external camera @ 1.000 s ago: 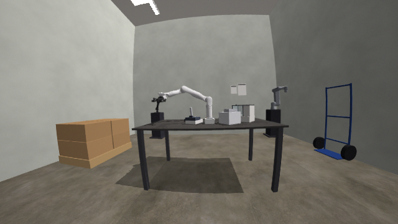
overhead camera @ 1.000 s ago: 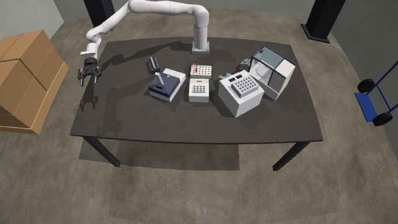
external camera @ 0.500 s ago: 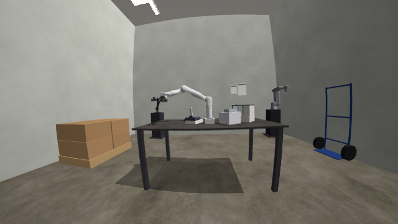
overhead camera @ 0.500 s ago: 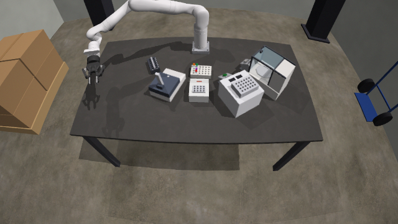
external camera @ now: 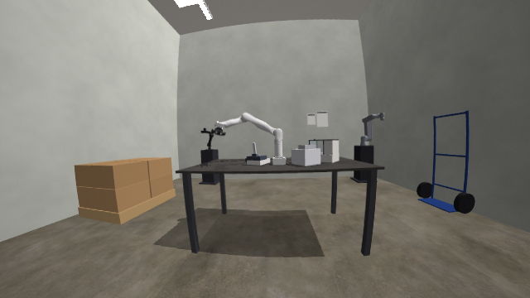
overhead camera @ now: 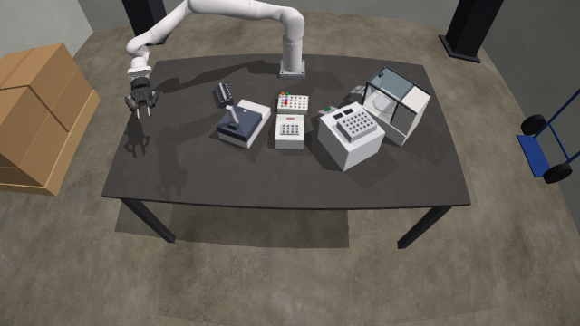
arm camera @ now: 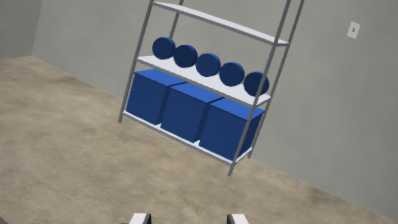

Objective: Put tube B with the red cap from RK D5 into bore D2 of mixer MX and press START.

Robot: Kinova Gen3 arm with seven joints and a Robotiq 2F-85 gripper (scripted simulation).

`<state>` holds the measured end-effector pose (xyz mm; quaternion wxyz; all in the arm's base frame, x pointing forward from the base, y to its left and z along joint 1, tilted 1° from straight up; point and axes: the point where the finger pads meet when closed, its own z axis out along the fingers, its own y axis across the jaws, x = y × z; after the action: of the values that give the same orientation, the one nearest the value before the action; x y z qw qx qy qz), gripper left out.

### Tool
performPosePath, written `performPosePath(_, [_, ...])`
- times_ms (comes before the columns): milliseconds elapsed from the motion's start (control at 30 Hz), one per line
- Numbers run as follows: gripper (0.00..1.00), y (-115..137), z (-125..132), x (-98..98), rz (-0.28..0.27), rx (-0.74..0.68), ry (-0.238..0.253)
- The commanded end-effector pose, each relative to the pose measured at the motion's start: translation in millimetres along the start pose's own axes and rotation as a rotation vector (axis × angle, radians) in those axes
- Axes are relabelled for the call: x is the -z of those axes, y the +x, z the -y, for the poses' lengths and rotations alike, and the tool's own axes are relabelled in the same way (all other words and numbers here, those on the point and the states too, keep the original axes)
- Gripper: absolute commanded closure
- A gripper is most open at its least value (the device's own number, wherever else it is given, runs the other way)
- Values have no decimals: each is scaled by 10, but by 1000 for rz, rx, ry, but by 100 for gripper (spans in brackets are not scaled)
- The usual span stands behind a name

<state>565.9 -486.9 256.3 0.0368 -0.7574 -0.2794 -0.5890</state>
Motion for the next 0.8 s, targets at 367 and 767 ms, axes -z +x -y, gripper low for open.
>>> performPosePath(367, [58,103,266,38,3,105,78])
performPosePath(767, [58,169,476,63,6,184,140])
